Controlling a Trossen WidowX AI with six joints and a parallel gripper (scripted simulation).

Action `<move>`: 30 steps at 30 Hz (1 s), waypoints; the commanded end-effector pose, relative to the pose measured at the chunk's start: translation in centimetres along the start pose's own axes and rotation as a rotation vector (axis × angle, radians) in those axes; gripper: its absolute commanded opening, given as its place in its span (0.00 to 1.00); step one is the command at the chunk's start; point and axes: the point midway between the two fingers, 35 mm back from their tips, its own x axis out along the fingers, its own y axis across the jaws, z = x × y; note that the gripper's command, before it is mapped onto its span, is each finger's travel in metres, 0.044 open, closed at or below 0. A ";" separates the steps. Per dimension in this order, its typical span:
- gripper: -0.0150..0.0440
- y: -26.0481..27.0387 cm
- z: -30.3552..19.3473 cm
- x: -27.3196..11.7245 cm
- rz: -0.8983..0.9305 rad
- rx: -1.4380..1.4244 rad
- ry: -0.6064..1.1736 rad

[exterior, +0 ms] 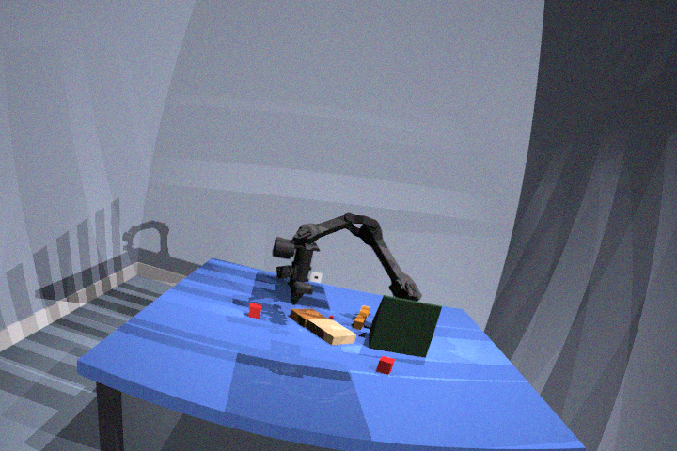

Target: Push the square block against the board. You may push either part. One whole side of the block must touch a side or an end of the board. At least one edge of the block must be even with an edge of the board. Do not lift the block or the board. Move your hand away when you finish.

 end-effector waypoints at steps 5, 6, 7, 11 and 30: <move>0.25 1.2 -0.1 0.4 0.004 -0.109 0.011; 0.25 1.2 0.0 0.7 0.004 -0.111 0.011; 0.25 1.3 0.0 1.6 0.004 -0.117 0.010; 0.25 1.3 -0.1 5.9 0.001 -0.144 0.012; 0.25 1.0 -2.2 5.9 0.001 -0.145 0.013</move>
